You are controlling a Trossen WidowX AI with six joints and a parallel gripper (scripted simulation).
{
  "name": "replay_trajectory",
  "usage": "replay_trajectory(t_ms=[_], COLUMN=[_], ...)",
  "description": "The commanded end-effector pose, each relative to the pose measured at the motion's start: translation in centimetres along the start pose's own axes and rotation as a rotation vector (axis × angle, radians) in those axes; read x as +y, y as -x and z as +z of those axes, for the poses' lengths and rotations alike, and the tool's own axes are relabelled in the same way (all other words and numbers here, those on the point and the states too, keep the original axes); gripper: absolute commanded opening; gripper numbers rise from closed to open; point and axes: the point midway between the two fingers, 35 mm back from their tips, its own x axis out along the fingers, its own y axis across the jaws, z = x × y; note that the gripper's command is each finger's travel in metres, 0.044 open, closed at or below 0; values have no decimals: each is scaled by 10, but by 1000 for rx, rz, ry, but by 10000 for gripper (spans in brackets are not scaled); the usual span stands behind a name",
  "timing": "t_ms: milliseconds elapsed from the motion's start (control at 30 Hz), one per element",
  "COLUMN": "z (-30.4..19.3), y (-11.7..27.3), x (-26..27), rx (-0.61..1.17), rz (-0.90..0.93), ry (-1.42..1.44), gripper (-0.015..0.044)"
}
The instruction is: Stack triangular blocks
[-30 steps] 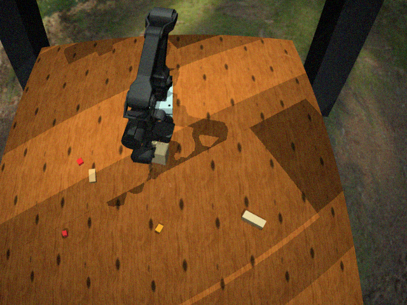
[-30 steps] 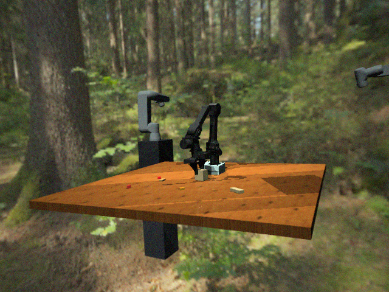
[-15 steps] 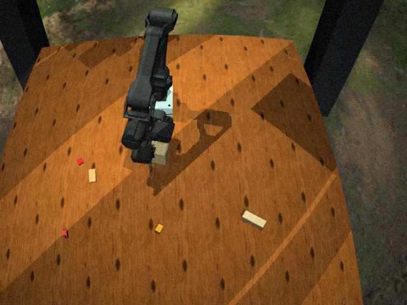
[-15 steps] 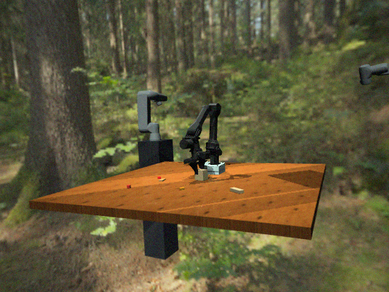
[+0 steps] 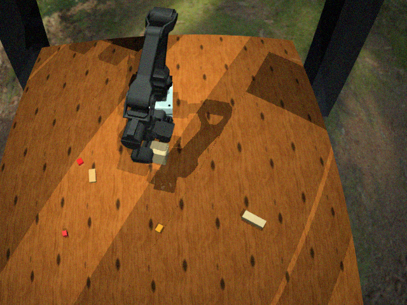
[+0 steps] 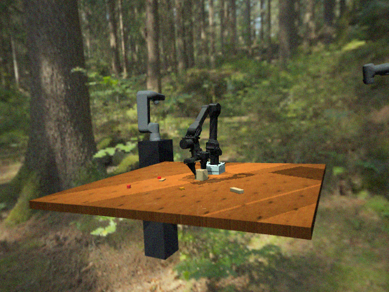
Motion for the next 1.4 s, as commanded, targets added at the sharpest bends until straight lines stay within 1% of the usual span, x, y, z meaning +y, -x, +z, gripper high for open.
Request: replay_trajectory(t_ms=[0,167,233,367,1367], z=[0,0,0,0,0], y=[18,98,109,105,105], x=[-5,-3,0,-5,-5], rx=[0,2,2,5,5], rz=[-4,-5,-5,-23,-23], ry=[2,2,2,1,1], gripper=[440,440,440,440,440])
